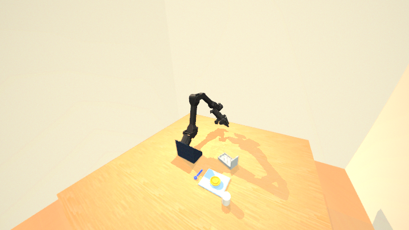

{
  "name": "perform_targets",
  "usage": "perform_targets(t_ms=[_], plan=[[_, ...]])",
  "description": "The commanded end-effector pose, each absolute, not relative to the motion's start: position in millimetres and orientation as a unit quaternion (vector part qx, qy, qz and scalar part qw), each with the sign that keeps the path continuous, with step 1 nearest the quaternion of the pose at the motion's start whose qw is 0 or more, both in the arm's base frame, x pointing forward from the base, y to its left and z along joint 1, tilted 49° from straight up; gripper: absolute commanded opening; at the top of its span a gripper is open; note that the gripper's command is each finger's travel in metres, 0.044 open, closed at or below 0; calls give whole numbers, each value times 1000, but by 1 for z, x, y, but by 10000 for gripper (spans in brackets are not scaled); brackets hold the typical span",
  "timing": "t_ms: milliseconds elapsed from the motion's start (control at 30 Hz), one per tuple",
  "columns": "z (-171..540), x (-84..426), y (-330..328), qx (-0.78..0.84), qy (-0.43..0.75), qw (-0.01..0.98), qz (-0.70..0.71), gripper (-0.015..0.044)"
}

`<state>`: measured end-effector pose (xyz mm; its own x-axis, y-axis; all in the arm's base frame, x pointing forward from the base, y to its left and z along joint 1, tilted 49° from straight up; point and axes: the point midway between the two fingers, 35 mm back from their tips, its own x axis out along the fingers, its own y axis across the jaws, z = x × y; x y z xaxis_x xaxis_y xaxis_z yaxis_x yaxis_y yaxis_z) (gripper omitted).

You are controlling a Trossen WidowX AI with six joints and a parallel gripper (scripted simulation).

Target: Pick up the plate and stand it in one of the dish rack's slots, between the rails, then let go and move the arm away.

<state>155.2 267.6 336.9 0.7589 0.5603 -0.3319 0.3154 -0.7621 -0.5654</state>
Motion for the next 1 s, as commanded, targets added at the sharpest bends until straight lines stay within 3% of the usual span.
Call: perform_targets(t_ms=[0, 967], plan=[[325, 171, 269, -905, -213, 250, 271, 400], [241, 279, 225, -848, 31, 340, 405, 400]])
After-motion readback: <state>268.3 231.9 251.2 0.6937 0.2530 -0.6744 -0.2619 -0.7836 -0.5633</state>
